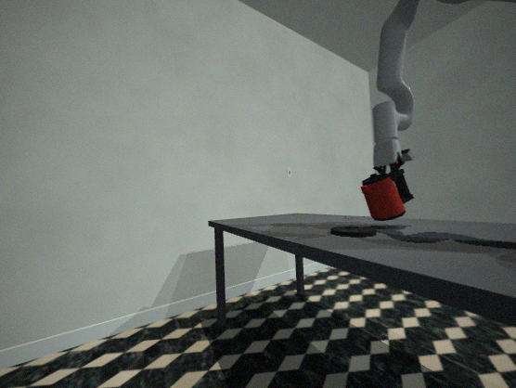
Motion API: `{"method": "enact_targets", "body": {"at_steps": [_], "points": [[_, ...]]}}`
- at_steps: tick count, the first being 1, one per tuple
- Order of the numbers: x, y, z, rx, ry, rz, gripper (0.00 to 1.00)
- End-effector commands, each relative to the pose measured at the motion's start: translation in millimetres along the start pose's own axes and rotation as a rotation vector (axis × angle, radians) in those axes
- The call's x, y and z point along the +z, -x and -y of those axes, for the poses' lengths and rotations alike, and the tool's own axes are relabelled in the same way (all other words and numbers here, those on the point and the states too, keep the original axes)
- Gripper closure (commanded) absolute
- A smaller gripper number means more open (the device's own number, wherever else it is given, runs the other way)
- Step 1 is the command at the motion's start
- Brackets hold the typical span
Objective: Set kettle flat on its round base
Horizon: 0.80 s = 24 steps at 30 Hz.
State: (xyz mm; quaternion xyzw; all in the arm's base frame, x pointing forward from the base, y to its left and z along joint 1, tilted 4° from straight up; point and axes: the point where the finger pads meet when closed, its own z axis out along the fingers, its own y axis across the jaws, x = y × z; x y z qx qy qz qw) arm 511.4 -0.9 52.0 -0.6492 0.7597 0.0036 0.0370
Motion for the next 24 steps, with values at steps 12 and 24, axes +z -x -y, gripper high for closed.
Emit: {"method": "enact_targets", "body": {"at_steps": [12,24], "points": [[-1,50,-10,0.0,-0.002,-0.002,1.0],[-1,86,-17,0.0,-0.002,-0.002,1.0]]}}
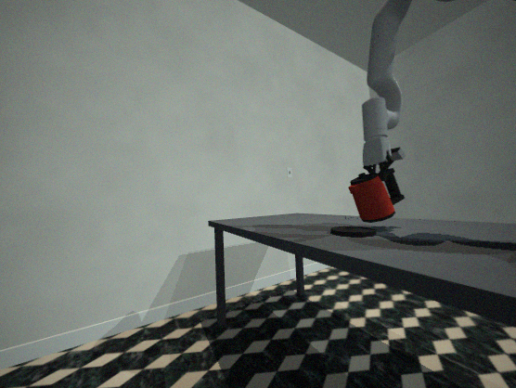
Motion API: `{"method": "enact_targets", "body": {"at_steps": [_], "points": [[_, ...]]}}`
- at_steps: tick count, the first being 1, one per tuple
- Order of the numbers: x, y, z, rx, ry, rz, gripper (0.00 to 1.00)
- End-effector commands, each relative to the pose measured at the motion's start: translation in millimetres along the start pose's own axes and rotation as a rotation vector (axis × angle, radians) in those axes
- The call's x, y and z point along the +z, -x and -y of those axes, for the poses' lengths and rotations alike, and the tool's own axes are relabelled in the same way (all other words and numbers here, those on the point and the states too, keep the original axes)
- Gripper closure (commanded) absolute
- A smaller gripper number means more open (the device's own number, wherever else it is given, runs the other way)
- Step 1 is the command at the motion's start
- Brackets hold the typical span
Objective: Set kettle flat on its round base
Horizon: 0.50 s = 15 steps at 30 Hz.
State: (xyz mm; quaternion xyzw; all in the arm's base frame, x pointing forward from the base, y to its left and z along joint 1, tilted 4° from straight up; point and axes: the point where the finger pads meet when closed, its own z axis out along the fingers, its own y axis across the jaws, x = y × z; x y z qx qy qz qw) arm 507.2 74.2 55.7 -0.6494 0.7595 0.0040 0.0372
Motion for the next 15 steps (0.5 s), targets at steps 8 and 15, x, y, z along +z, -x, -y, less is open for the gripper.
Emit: {"method": "enact_targets", "body": {"at_steps": [8,15], "points": [[-1,30,-5,0.0,-0.002,-0.002,1.0],[-1,50,-9,0.0,-0.002,-0.002,1.0]]}}
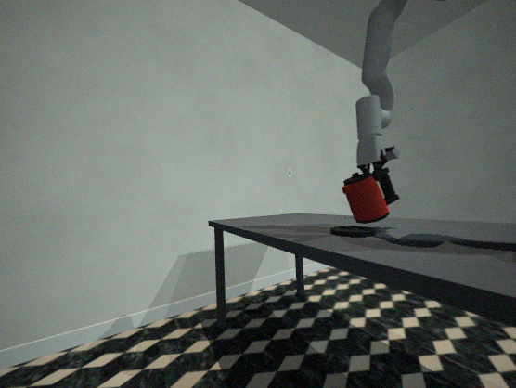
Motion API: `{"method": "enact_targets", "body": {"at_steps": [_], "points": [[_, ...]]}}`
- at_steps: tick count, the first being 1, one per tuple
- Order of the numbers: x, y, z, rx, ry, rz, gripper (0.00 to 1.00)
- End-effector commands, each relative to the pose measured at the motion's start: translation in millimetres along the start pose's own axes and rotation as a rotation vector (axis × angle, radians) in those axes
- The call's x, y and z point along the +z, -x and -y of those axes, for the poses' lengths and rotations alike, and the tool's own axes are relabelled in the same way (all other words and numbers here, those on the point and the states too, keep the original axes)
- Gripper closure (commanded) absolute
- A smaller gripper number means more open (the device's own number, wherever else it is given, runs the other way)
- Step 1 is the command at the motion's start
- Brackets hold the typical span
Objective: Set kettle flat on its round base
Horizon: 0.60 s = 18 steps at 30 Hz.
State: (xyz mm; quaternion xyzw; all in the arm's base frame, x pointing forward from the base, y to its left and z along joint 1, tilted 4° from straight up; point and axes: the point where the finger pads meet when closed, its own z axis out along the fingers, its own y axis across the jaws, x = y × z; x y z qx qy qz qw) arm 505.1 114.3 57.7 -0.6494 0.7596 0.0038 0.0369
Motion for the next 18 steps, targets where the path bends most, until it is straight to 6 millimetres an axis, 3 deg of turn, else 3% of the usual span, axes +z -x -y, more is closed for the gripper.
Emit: {"method": "enact_targets", "body": {"at_steps": [1,18], "points": [[-1,13,-2,0.0,-0.002,-0.002,1.0],[-1,46,-9,0.0,-0.002,-0.002,1.0]]}}
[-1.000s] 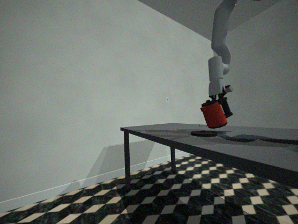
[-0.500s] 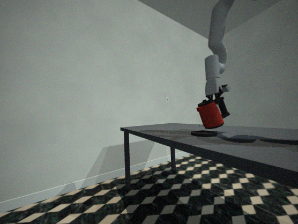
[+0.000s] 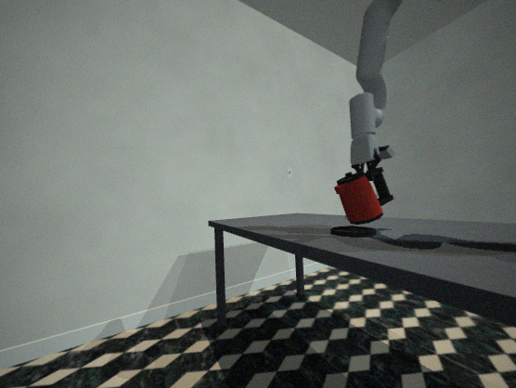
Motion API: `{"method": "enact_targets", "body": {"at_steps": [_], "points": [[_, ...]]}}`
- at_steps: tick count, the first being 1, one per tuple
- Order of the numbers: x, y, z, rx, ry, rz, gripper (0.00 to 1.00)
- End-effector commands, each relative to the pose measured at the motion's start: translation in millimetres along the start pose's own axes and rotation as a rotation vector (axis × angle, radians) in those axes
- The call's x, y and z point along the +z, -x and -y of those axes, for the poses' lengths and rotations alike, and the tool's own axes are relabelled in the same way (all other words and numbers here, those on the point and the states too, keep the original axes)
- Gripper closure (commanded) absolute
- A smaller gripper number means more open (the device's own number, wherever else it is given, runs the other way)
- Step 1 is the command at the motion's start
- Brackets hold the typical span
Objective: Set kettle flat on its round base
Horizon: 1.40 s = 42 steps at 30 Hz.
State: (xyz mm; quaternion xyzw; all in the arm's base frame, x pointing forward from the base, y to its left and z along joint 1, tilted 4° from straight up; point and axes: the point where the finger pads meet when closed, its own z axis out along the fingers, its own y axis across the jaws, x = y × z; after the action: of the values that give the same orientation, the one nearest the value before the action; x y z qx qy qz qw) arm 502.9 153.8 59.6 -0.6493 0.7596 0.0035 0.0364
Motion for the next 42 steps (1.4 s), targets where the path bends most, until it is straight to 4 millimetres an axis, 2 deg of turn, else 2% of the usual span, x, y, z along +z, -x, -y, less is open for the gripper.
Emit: {"method": "enact_targets", "body": {"at_steps": [1,21,42], "points": [[-1,9,-1,0.0,-0.002,-0.001,1.0],[-1,31,-5,0.0,-0.002,-0.001,1.0],[-1,35,-7,0.0,-0.002,-0.001,1.0]]}}
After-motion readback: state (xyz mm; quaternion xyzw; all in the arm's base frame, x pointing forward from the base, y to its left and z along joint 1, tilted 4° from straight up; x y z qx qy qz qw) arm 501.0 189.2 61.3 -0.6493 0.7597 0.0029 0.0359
